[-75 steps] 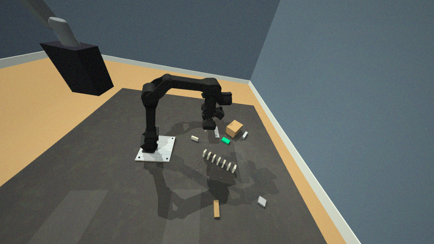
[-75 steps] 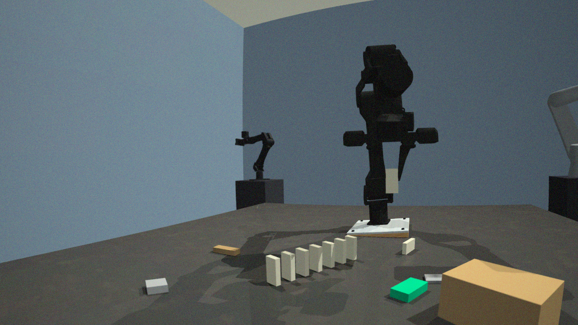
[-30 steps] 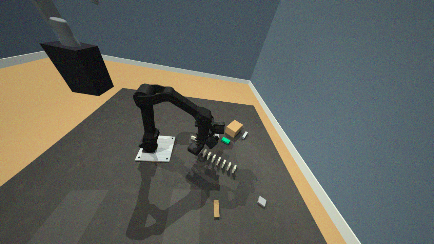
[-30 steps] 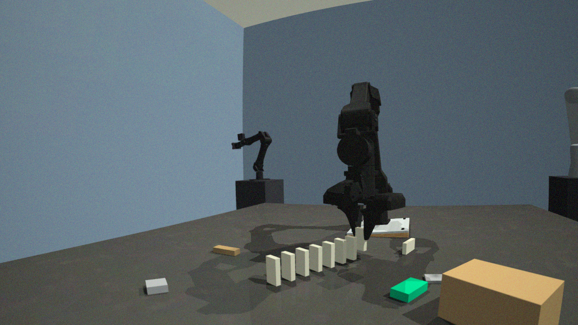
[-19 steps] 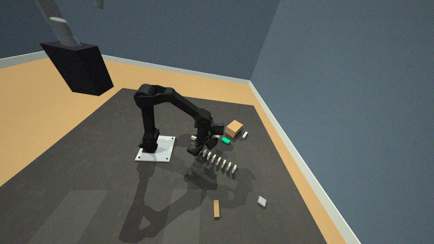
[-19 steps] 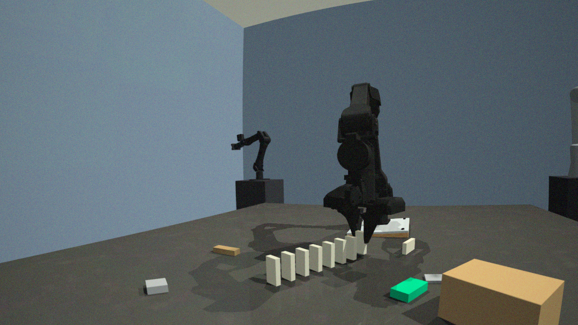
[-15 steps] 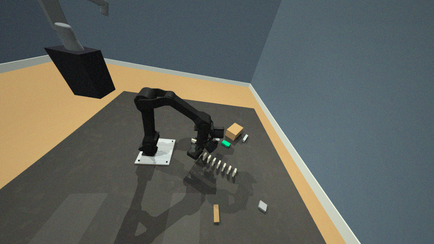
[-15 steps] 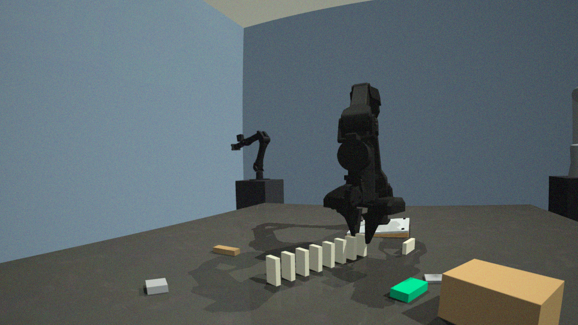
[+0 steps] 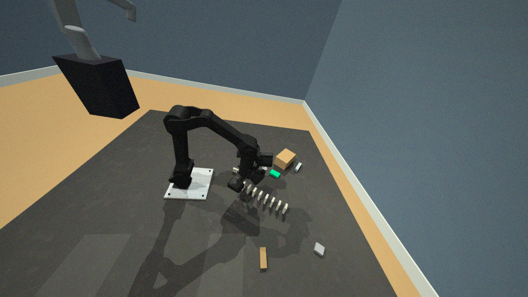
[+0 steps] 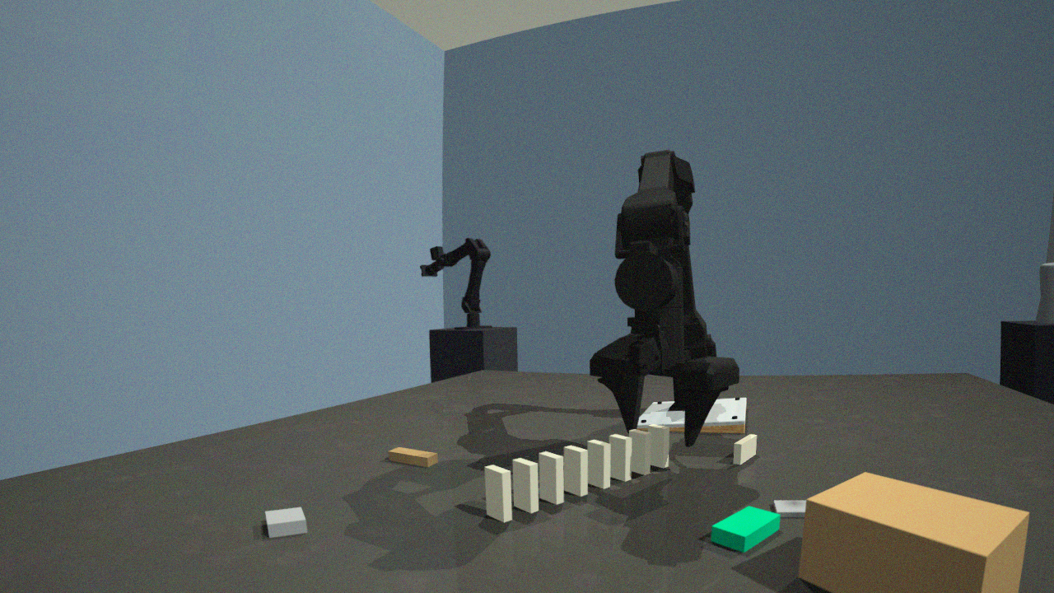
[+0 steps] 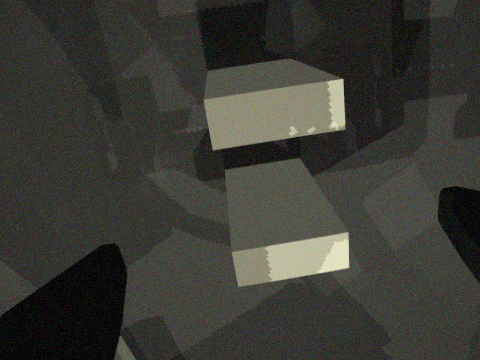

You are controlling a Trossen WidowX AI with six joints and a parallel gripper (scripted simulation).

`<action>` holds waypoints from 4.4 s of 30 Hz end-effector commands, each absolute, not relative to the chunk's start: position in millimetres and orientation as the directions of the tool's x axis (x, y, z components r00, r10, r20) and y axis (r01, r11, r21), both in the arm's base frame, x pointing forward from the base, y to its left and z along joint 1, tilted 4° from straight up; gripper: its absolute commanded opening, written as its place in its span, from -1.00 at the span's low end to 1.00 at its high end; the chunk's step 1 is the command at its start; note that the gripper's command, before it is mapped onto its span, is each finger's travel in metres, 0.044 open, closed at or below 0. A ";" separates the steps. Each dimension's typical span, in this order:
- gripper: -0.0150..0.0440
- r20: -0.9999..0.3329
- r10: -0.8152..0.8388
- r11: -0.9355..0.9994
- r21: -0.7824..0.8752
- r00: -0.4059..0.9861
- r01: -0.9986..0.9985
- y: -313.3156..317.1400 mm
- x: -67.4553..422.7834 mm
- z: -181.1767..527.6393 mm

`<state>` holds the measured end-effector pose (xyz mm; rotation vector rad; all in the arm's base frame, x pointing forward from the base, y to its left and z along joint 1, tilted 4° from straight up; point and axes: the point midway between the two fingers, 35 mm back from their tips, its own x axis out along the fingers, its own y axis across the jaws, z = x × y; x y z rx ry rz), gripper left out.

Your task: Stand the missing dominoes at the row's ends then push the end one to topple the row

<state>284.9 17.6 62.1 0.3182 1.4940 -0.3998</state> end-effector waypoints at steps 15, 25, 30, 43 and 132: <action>1.00 -0.997 -0.058 0.899 -0.034 0.042 0.437 34.6 280.8 182.4; 1.00 -0.998 -0.054 0.947 -0.039 0.038 0.319 116.2 258.1 108.4; 1.00 -0.998 -0.054 0.947 -0.039 0.039 0.319 115.9 260.4 88.0; 1.00 -0.998 -0.054 0.947 -0.039 0.038 0.319 111.9 258.7 39.1; -0.40 -0.999 -0.027 -0.055 -0.030 0.032 -0.998 253.2 220.2 174.5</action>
